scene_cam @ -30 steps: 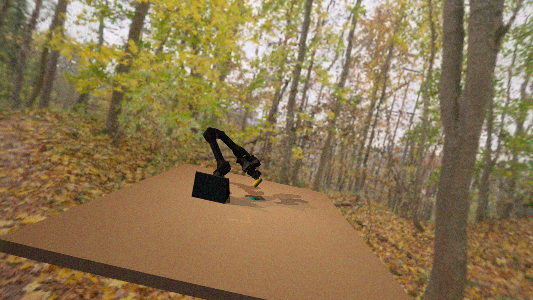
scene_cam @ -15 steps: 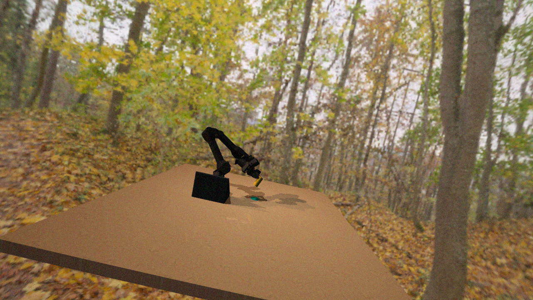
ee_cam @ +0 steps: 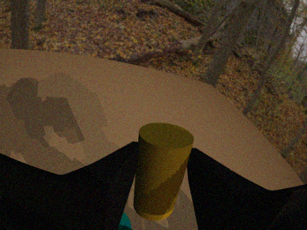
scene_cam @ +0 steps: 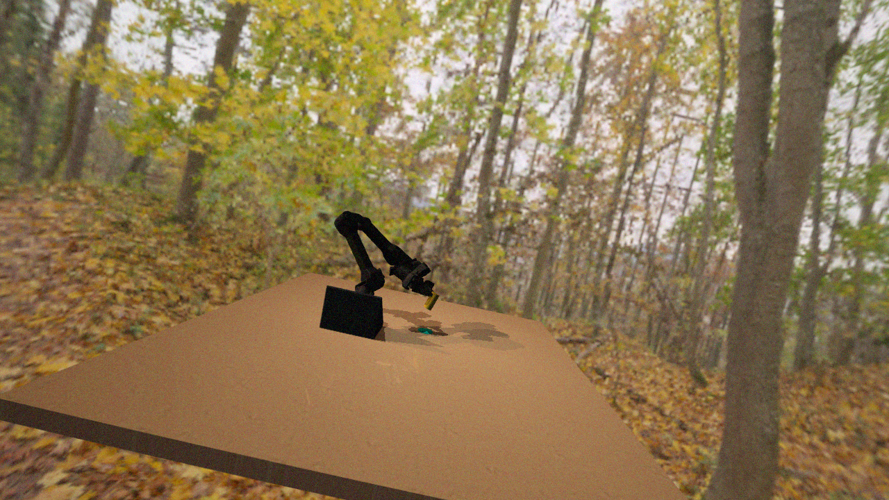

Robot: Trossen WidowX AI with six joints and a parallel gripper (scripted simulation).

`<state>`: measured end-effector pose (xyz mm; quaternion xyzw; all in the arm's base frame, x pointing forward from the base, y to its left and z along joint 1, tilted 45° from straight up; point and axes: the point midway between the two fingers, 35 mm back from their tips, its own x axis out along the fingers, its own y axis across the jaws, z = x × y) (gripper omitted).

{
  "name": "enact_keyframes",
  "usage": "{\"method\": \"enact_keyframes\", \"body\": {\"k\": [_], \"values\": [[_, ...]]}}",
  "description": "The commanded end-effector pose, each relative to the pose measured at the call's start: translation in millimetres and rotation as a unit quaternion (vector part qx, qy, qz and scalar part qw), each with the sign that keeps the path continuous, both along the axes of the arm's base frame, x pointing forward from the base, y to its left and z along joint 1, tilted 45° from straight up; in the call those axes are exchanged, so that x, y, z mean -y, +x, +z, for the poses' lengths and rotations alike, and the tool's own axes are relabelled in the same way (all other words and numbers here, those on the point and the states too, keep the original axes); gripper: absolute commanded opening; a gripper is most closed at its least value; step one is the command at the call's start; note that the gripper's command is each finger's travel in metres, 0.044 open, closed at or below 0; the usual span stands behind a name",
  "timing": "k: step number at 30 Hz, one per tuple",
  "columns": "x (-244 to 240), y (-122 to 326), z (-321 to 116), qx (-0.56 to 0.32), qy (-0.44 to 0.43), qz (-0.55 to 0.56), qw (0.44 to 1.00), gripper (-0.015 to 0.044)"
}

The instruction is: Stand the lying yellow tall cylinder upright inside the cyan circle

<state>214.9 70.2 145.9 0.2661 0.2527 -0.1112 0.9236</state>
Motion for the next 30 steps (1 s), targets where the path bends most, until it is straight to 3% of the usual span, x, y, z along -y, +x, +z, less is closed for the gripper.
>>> {"method": "enact_keyframes", "body": {"k": [1, 30], "values": [[1.1, -0.9, -0.6, 0.01, 0.005, -0.006, 1.0, 0.0105], [2.7, -6.1, 9.3, 0.092, 0.068, -0.046, 0.992, 0.0105]]}}
